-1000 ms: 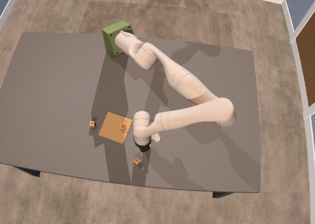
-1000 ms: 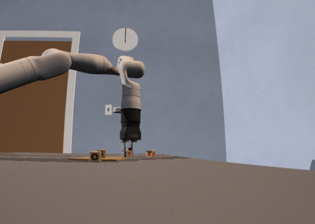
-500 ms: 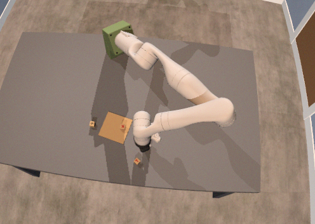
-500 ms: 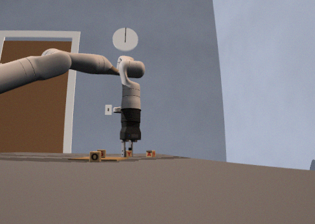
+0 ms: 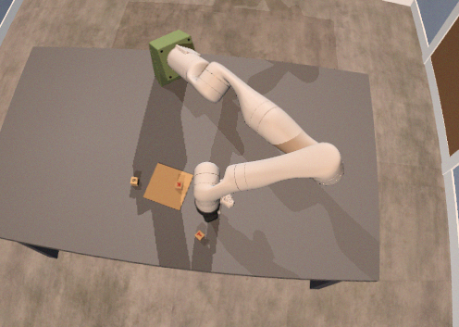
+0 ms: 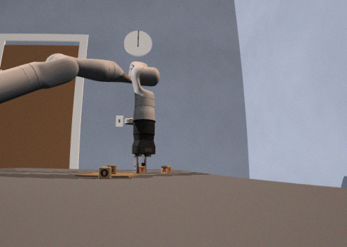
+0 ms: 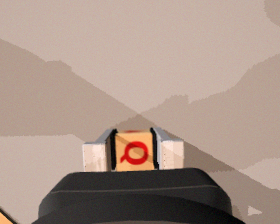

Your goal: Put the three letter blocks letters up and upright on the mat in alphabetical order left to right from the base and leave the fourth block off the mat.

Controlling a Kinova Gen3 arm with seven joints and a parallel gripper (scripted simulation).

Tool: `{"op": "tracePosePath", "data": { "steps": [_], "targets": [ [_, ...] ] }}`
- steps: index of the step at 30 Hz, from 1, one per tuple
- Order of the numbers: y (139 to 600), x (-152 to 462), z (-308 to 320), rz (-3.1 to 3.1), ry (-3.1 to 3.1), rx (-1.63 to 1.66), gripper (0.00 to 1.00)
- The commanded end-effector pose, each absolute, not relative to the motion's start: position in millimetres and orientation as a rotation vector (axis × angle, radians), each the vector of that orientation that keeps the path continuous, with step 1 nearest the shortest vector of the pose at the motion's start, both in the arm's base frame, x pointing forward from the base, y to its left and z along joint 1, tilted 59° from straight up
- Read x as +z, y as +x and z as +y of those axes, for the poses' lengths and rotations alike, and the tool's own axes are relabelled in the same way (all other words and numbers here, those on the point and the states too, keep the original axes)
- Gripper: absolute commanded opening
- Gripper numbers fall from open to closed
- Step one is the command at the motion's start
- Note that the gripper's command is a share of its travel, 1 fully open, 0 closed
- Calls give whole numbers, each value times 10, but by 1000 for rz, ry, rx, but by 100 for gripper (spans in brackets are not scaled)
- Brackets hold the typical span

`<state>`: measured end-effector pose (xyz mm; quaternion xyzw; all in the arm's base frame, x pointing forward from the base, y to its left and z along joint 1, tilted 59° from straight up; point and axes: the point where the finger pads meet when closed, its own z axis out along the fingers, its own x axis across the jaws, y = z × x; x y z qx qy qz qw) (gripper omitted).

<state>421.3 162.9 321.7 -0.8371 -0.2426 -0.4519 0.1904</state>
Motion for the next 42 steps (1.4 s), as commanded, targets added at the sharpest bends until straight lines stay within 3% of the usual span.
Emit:
{"op": "tracePosePath", "data": {
  "steps": [1, 42],
  "targets": [
    [4217, 3212, 1619, -691, -2356, -1271, 49],
    [3669, 3655, 1137, -671, -2362, -1270, 49]
  ]
}}
